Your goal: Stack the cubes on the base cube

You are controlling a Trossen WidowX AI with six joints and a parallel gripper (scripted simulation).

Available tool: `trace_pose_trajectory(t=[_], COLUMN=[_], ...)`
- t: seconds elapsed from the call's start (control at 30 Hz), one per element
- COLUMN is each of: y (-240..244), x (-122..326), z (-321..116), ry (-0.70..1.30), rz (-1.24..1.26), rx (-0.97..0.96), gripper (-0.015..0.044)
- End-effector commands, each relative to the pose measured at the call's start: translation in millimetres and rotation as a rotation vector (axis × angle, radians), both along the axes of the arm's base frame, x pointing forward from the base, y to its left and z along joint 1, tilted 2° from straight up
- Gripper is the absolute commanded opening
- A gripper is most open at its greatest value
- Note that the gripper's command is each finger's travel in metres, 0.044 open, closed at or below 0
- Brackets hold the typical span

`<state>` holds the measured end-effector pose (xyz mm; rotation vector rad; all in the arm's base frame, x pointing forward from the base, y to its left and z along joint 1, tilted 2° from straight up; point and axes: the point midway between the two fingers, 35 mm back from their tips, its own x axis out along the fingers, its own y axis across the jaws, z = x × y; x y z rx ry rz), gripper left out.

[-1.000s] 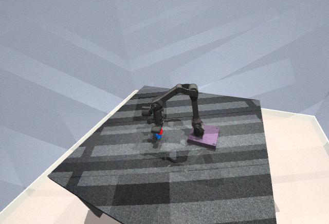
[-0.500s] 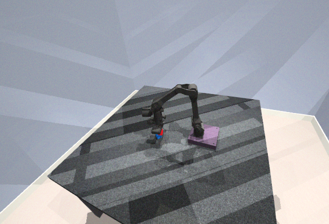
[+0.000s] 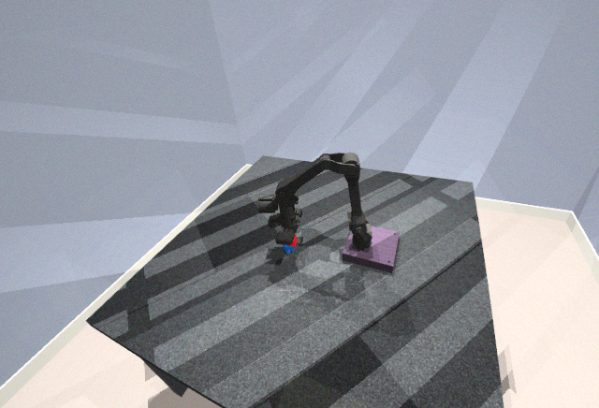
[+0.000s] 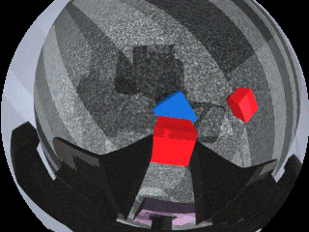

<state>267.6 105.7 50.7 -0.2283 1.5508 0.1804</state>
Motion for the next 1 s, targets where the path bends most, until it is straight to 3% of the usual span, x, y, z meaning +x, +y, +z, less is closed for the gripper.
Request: trace_pose_trajectory(t=[0.0,0.67,0.8,0.97], y=[-0.3,-0.3,-0.3,-0.3], x=[-1.8,-1.8,-1.8,-1.8], z=[-2.1,-2.1,-2.1,-2.1], ry=[0.007,0.007,0.007,0.007], rz=[0.000,0.000,0.000,0.000], rx=[0.001,0.001,0.001,0.001], gripper=[0.0105,0.0105,0.0205,0.0205])
